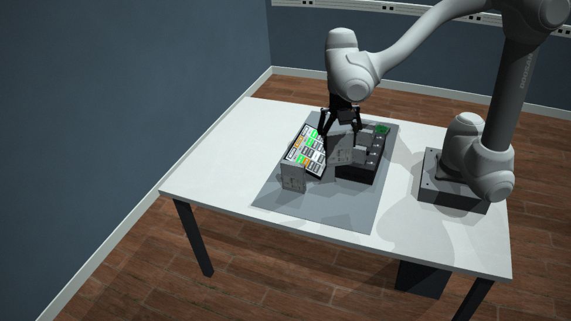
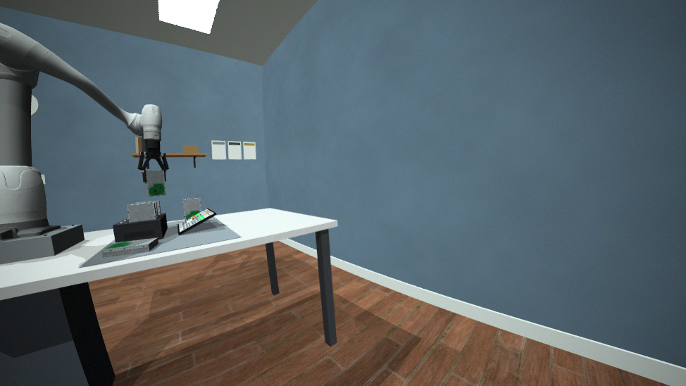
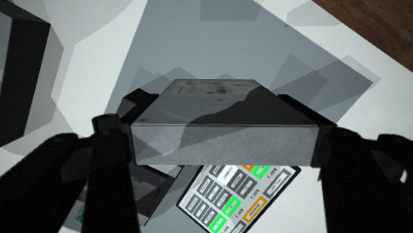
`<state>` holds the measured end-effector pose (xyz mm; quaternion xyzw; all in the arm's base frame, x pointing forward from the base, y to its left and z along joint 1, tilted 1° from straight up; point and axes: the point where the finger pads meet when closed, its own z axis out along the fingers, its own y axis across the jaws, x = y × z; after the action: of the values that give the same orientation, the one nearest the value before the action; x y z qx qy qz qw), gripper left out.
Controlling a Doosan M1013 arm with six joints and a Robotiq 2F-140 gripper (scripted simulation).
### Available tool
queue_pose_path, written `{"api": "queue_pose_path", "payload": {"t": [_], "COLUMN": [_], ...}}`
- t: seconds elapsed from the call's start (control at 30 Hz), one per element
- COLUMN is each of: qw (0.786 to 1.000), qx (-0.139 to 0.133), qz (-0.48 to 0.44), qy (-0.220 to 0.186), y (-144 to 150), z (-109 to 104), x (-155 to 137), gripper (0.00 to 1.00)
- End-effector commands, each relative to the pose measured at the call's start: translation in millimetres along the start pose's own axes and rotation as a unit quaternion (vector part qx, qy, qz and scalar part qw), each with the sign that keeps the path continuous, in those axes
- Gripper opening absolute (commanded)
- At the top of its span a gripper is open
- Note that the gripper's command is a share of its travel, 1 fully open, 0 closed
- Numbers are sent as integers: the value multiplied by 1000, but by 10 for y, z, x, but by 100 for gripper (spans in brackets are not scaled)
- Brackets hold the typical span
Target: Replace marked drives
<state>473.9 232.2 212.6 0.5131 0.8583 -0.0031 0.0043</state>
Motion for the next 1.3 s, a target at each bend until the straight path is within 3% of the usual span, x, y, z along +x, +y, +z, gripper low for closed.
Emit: {"api": "queue_pose_path", "payload": {"t": [0.0,0.63,1.27], "qw": [1000,996,981], "qx": [-1,-1,-1], "qz": [12,92,196], "qy": [0,0,0], "y": [-40,-385,-939], "z": [-9,-18,-13], "x": [-102,-742,-1444], "gripper": [10,10,10]}}
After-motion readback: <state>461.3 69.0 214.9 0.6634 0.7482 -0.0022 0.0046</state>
